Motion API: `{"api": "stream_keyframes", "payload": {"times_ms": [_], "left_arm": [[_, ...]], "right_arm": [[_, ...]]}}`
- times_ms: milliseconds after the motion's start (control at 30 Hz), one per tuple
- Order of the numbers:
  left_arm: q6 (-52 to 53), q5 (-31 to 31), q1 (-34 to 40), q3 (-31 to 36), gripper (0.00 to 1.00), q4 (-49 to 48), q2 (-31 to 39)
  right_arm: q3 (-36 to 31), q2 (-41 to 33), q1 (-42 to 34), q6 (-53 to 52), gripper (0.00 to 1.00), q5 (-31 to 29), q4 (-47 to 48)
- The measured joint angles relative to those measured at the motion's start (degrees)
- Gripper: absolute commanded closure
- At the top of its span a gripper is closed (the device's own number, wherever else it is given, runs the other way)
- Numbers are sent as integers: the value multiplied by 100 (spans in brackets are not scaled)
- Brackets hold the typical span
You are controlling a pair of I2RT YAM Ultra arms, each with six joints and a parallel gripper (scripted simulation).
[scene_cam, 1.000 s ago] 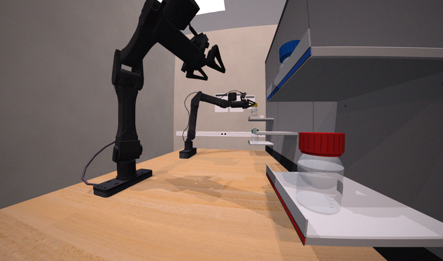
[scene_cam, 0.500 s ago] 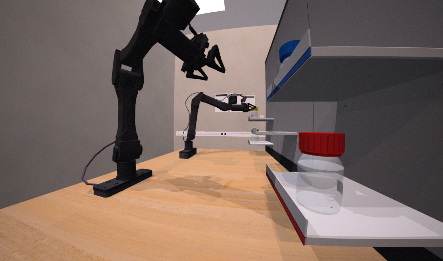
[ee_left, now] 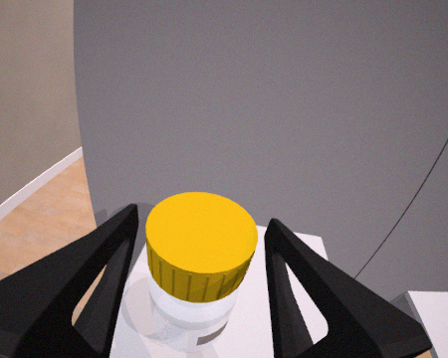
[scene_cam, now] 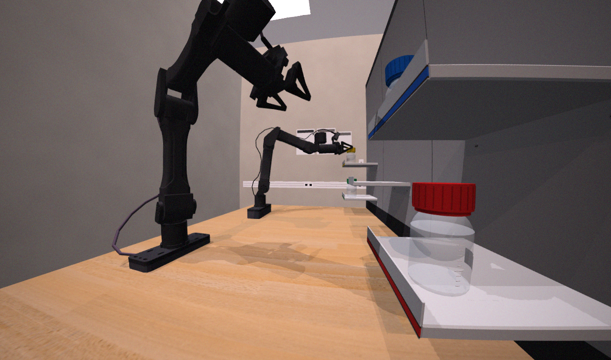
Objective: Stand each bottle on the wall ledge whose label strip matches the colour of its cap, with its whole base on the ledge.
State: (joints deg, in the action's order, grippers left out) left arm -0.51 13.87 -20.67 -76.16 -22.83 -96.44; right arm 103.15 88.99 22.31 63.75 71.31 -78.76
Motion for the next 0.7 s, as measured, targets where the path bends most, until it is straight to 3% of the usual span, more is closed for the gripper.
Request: {"api": "stream_keyframes", "payload": {"times_ms": [433, 700], "left_arm": [[-17, 94, -146, 623, 30, -85, 525], [-35, 376, -529, 1969, 30, 46, 1965]], "right_arm": [[0, 0, 0, 0, 11, 0, 0], [0, 0, 0, 0, 11, 0, 0]]}}
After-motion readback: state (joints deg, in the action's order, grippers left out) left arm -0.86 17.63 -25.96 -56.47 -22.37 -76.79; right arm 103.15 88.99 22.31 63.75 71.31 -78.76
